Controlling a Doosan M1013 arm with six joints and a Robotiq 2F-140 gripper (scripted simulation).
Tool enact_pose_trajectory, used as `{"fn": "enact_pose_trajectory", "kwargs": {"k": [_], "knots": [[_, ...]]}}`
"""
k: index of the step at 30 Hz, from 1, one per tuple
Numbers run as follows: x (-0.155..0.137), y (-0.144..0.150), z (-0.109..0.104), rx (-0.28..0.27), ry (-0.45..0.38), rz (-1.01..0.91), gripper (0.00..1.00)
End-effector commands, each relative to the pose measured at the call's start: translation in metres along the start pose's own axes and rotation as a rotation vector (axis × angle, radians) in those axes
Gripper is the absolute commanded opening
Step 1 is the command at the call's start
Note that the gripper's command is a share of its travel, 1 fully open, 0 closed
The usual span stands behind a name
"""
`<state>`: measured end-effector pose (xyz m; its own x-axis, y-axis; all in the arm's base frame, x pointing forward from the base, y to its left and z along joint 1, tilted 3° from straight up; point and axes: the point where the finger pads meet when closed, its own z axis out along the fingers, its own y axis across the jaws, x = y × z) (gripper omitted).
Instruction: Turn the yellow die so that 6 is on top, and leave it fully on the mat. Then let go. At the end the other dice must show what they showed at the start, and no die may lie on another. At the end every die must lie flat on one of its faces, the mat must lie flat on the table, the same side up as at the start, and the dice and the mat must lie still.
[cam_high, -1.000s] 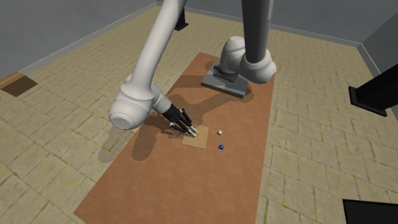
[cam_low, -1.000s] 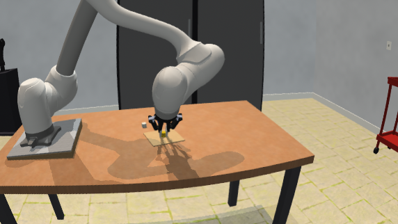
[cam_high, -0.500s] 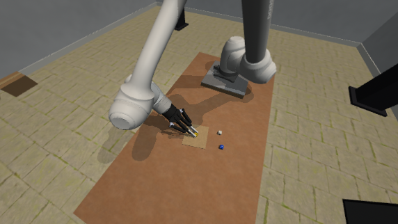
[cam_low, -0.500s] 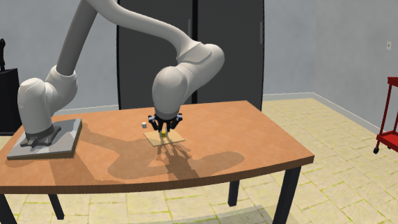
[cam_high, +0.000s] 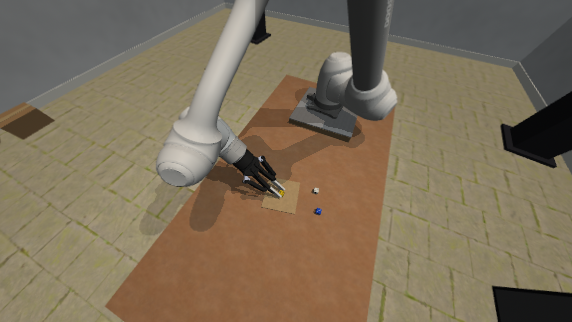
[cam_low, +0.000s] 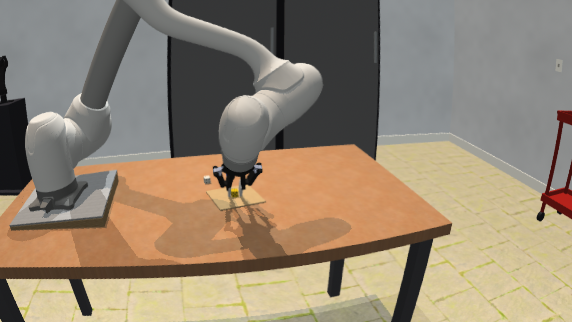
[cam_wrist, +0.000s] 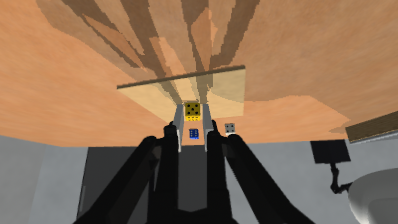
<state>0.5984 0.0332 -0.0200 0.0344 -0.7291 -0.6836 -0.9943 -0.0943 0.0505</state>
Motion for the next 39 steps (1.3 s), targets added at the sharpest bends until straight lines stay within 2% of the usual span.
{"fn": "enact_pose_trajectory", "kwargs": {"k": [1, 5, 6, 27, 39], "knots": [[0.0, 0.0, 0.0, 0.0, 0.0, 0.0, 0.19], [0.0, 0.0, 0.0, 0.0, 0.0, 0.0, 0.21], [0.0, 0.0, 0.0, 0.0, 0.0, 0.0, 0.33], [-0.001, 0.0, -0.001, 0.0, 0.0, 0.0, 0.33], [-0.017, 0.0, -0.016, 0.0, 0.0, 0.0, 0.33]]}}
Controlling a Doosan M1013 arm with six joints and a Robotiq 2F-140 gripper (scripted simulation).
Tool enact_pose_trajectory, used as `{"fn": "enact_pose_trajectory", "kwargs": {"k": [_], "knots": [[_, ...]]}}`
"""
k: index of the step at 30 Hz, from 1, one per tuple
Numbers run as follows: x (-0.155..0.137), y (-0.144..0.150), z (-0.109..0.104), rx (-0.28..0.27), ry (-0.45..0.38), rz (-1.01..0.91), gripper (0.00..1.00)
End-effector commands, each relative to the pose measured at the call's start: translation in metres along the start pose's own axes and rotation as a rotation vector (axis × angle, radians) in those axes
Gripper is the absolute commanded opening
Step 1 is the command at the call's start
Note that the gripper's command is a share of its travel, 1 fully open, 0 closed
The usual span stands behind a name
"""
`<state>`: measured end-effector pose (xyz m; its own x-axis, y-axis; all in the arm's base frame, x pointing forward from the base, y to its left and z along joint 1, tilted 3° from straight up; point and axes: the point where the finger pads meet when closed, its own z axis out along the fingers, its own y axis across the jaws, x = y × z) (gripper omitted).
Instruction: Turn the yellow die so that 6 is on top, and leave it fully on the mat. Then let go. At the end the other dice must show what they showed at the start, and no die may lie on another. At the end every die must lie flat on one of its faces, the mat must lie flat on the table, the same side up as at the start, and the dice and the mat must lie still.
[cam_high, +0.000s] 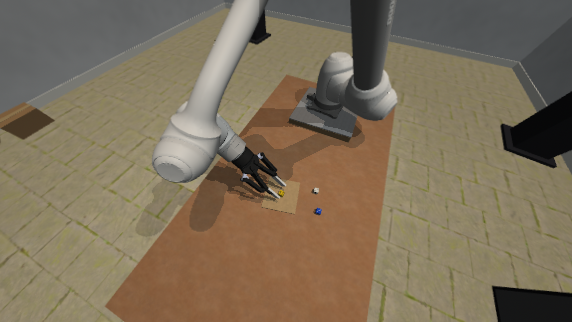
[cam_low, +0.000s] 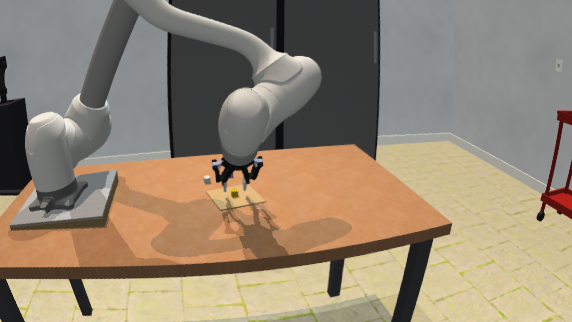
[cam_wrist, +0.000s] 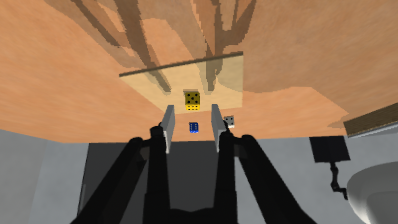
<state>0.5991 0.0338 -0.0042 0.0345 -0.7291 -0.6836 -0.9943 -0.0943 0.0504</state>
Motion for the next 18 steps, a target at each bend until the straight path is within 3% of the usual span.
{"fn": "enact_pose_trajectory", "kwargs": {"k": [1, 18], "knots": [[-0.008, 0.0, -0.008, 0.0, 0.0, 0.0, 0.33], [-0.037, 0.0, -0.037, 0.0, 0.0, 0.0, 0.33]]}}
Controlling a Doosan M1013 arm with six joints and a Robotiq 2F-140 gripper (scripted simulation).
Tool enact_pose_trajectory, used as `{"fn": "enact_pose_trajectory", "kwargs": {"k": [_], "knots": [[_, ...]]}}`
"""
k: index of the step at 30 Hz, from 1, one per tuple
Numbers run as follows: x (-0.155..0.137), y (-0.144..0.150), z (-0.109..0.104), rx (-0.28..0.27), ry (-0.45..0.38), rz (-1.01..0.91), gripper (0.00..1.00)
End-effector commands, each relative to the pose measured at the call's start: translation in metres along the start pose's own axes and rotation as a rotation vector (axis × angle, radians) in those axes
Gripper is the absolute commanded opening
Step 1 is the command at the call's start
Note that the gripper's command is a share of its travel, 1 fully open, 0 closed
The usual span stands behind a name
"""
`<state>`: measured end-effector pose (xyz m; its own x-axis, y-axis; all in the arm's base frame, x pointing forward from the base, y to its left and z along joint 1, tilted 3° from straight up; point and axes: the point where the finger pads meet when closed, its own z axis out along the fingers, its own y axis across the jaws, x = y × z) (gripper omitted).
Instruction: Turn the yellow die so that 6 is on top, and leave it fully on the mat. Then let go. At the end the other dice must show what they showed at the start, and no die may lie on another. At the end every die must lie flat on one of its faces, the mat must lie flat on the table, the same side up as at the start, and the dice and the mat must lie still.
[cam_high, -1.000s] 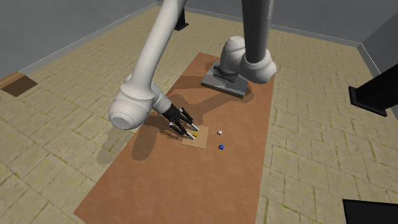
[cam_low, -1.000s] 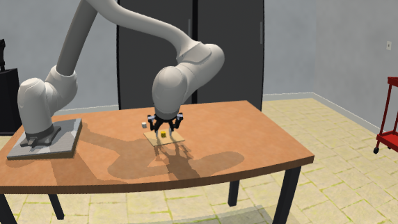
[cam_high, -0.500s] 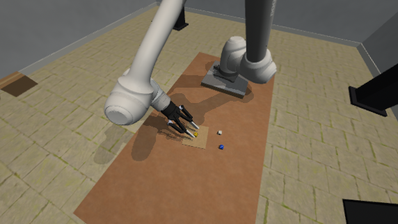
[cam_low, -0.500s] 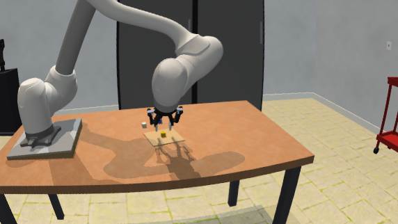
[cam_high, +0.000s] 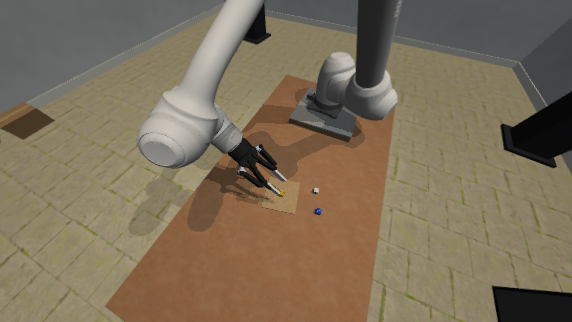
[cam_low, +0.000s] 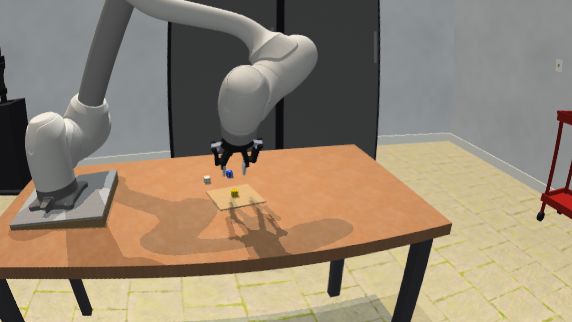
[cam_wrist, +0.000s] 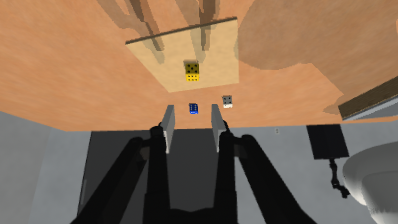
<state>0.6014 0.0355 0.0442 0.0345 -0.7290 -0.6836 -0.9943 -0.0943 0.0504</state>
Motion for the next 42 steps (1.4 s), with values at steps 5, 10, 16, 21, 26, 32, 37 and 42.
{"fn": "enact_pose_trajectory", "kwargs": {"k": [5, 10, 16, 21, 26, 32, 37, 42], "knots": [[-0.004, 0.0, -0.004, 0.0, 0.0, 0.0, 0.33], [-0.004, 0.0, -0.003, -0.002, 0.016, 0.001, 0.33], [-0.006, 0.002, -0.001, -0.009, 0.19, 0.003, 0.33], [-0.012, 0.0, -0.002, 0.0, 0.262, 0.0, 0.33], [-0.013, 0.001, -0.002, -0.003, 0.278, 0.001, 0.33], [-0.014, 0.003, 0.001, -0.012, 0.418, 0.006, 0.33], [-0.019, 0.0, 0.0, 0.0, 0.524, 0.0, 0.33], [-0.021, 0.001, 0.002, -0.003, 0.539, 0.001, 0.33]]}}
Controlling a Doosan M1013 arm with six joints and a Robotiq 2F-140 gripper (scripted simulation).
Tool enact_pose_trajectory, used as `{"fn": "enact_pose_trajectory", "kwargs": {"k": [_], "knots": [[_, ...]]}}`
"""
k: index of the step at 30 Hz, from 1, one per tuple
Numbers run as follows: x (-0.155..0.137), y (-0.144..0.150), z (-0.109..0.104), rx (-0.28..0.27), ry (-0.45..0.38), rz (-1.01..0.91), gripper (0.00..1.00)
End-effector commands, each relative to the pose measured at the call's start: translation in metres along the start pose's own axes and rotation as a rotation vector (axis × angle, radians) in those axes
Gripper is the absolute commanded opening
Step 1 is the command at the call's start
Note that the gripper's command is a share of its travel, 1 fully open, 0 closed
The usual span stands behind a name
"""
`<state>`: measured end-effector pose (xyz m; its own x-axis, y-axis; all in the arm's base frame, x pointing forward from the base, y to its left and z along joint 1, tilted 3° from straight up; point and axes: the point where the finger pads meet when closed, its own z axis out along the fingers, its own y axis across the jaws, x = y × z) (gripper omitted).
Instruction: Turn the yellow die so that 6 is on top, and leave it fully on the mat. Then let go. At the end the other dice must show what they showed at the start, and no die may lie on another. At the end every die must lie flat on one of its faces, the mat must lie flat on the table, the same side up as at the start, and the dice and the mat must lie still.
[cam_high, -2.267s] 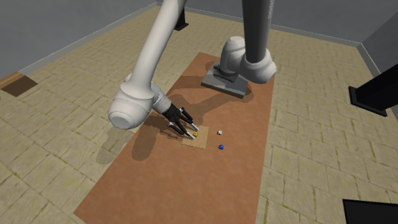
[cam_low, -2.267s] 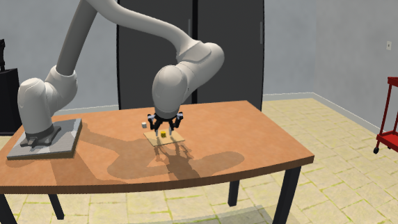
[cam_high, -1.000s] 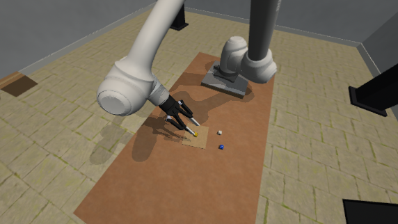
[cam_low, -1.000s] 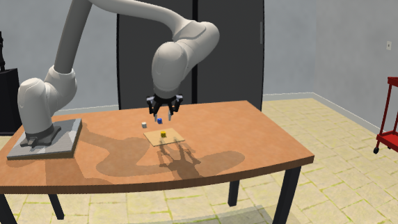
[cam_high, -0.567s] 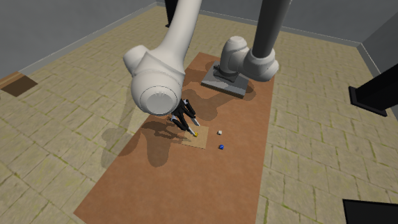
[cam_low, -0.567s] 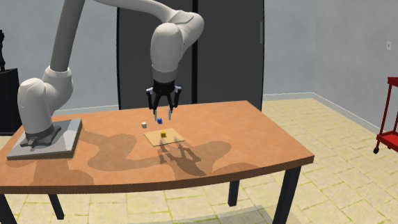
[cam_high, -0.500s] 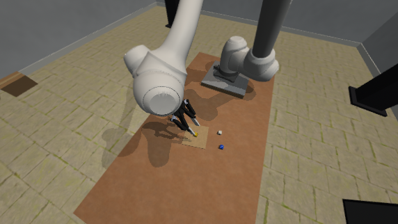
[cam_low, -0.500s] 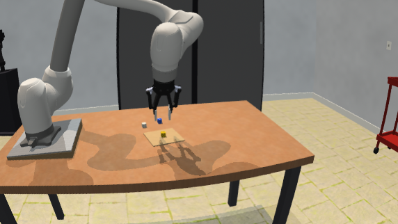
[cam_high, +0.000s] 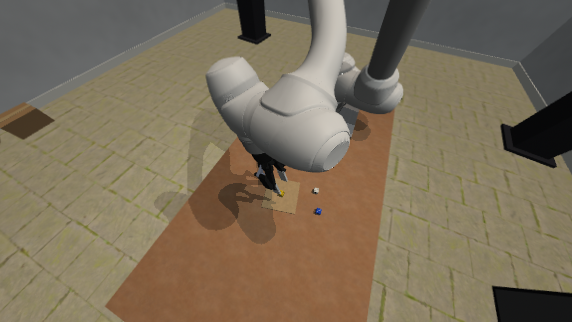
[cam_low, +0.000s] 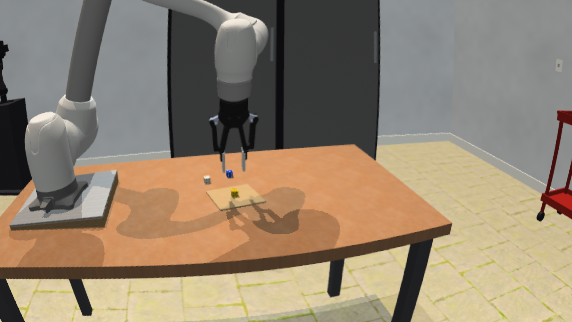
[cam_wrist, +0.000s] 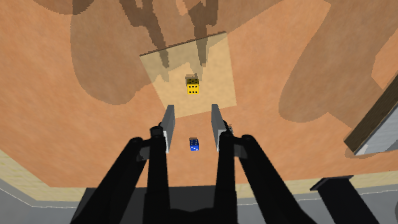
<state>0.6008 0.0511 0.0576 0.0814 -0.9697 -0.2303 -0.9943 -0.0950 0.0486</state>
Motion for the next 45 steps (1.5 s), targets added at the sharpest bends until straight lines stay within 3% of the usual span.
{"fn": "enact_pose_trajectory", "kwargs": {"k": [1, 4, 10, 14, 15, 37, 45], "knots": [[-0.001, 0.001, 0.001, -0.005, 0.018, 0.002, 0.33], [-0.001, 0.002, 0.002, -0.012, 0.06, 0.003, 0.33], [-0.004, 0.001, 0.001, -0.006, 0.242, 0.002, 0.33], [-0.01, 0.0, 0.001, -0.002, 0.264, 0.001, 0.33], [-0.01, 0.0, 0.001, -0.002, 0.264, 0.001, 1.0], [-0.01, 0.0, 0.0, -0.002, 0.264, 0.001, 1.0], [-0.016, 0.0, -0.023, -0.002, 0.264, 0.001, 1.0]]}}
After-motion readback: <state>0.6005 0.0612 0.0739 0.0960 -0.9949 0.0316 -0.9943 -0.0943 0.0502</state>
